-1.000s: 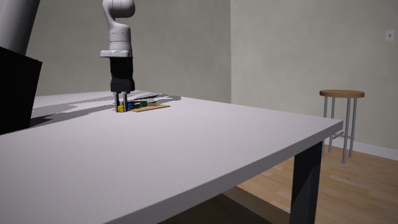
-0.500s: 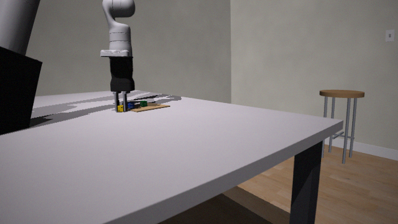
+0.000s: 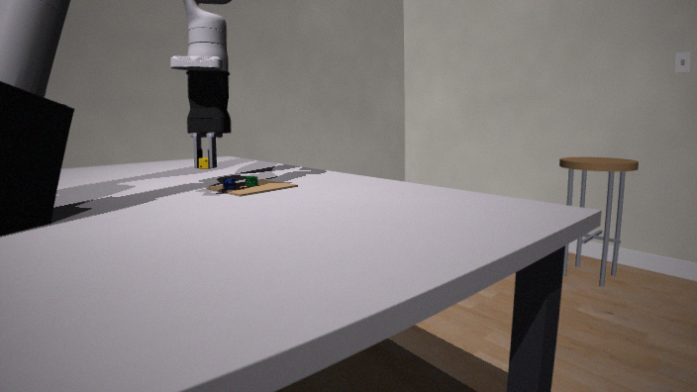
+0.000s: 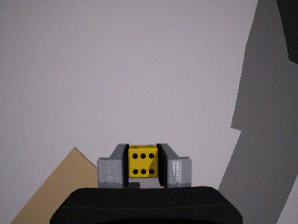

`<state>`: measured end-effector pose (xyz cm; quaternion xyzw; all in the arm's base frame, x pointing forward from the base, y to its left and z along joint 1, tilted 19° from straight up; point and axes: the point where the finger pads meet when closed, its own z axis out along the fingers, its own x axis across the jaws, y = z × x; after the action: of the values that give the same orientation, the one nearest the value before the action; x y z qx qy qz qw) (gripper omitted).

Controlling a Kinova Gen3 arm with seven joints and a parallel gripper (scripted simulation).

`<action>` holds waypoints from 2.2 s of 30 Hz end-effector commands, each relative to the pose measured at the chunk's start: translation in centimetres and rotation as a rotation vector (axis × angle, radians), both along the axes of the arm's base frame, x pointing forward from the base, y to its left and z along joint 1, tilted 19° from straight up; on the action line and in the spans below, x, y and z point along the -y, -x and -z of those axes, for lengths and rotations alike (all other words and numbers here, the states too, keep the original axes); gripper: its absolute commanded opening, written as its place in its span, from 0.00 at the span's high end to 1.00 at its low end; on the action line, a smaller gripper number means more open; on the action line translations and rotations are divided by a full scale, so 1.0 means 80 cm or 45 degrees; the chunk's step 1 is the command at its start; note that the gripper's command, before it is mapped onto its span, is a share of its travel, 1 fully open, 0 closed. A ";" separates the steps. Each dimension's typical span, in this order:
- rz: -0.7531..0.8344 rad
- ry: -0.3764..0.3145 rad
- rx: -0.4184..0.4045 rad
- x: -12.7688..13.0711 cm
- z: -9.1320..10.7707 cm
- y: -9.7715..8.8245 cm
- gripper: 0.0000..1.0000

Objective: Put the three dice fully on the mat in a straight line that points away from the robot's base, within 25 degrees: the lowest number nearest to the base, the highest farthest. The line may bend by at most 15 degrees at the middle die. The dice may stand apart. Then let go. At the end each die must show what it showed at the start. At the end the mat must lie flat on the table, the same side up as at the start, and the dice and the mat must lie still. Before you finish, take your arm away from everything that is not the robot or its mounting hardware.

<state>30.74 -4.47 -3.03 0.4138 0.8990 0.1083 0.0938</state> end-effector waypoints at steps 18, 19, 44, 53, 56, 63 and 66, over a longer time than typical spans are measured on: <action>0.002 -0.011 0.048 0.002 -0.061 0.001 0.60; 0.002 -0.011 0.048 0.002 -0.061 0.001 0.60; -0.836 0.215 0.154 -0.008 -0.109 -0.153 0.60; -0.931 0.260 0.170 -0.006 -0.121 -0.174 0.60; -0.931 0.260 0.170 -0.006 -0.121 -0.174 0.60; -0.931 0.260 0.170 -0.006 -0.121 -0.174 0.60; -0.932 0.260 0.168 -0.006 -0.118 -0.175 0.60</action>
<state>44.67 -3.93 6.52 0.0461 0.9854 0.0710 0.1475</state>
